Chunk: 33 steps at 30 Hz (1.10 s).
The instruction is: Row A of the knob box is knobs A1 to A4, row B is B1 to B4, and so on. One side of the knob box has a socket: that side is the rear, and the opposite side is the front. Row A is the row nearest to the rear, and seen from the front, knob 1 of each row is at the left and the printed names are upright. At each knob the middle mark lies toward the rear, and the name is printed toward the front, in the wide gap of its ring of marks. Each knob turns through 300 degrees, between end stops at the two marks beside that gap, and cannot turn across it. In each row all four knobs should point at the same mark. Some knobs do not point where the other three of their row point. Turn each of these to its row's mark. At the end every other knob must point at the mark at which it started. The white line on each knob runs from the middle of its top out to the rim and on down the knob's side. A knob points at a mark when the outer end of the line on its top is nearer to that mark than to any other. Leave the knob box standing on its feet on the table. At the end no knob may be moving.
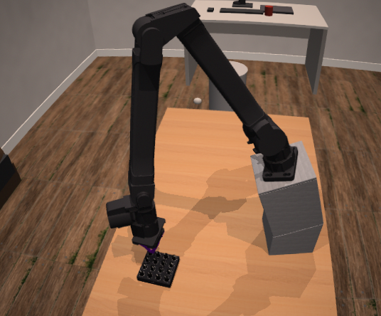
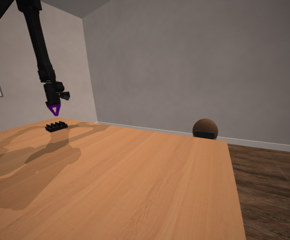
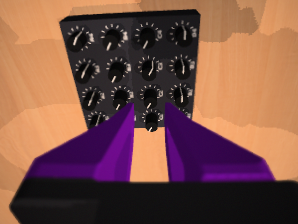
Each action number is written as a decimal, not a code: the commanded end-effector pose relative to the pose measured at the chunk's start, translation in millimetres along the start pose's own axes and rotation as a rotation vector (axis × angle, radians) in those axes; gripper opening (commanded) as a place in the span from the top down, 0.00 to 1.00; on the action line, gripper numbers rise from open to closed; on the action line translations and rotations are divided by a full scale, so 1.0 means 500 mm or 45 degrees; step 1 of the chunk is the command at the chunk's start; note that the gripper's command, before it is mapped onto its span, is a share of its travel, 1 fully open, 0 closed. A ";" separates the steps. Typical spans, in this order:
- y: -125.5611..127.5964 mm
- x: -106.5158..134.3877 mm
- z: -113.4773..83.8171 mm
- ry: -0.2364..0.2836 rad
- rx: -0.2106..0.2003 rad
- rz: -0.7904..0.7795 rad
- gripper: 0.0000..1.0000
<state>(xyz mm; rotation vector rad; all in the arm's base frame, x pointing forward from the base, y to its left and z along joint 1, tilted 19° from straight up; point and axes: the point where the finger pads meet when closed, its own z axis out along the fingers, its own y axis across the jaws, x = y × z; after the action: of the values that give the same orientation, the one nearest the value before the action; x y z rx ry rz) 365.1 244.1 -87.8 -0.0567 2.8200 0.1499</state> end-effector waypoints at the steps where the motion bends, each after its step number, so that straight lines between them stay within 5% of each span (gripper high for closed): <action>1: 0.009 -0.006 0.000 -0.006 -0.009 -0.021 0.81; 33: 0.013 -0.014 0.008 -0.018 -0.016 -0.018 0.81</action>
<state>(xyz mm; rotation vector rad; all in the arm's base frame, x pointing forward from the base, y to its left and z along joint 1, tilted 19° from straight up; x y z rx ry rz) 365.7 244.5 -87.6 -0.0570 2.8173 0.1521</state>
